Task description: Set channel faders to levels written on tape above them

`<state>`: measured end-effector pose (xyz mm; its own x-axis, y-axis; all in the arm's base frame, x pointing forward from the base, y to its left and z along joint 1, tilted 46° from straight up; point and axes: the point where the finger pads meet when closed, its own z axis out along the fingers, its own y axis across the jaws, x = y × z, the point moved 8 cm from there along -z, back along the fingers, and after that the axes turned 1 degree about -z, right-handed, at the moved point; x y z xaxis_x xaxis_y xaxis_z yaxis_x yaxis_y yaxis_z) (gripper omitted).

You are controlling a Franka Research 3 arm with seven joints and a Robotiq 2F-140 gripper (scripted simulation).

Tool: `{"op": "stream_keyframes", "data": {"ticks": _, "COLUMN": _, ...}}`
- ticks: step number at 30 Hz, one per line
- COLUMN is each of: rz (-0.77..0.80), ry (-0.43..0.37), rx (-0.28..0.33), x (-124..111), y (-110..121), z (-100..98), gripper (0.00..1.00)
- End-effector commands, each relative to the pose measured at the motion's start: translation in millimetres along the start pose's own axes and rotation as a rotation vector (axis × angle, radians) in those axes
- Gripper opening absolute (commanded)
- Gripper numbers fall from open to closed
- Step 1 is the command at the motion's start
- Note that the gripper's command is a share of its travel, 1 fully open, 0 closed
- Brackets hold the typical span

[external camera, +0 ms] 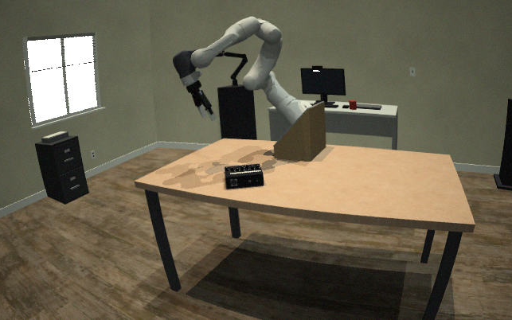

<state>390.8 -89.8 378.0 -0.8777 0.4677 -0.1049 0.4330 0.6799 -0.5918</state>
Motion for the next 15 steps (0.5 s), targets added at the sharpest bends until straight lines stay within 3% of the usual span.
{"op": "stream_keyframes", "data": {"ticks": 1, "rz": -0.009, "ry": -0.021, "rx": -0.001, "x": -5.5, "y": 3.5, "z": -0.6, "gripper": 1.0}}
{"op": "stream_keyframes", "data": {"ticks": 8, "rz": -0.009, "ry": -0.021, "rx": -0.001, "x": -5.5, "y": 3.5, "z": -0.6, "gripper": 1.0}}
{"op": "stream_keyframes", "data": {"ticks": 9, "rz": -0.088, "ry": -0.071, "rx": 0.018, "x": -11.6, "y": 43.6, "z": 0.6, "gripper": 1.0}}
{"op": "stream_keyframes", "data": {"ticks": 15, "rz": -0.088, "ry": -0.071, "rx": 0.018, "x": -11.6, "y": 43.6, "z": 0.6, "gripper": 1.0}}
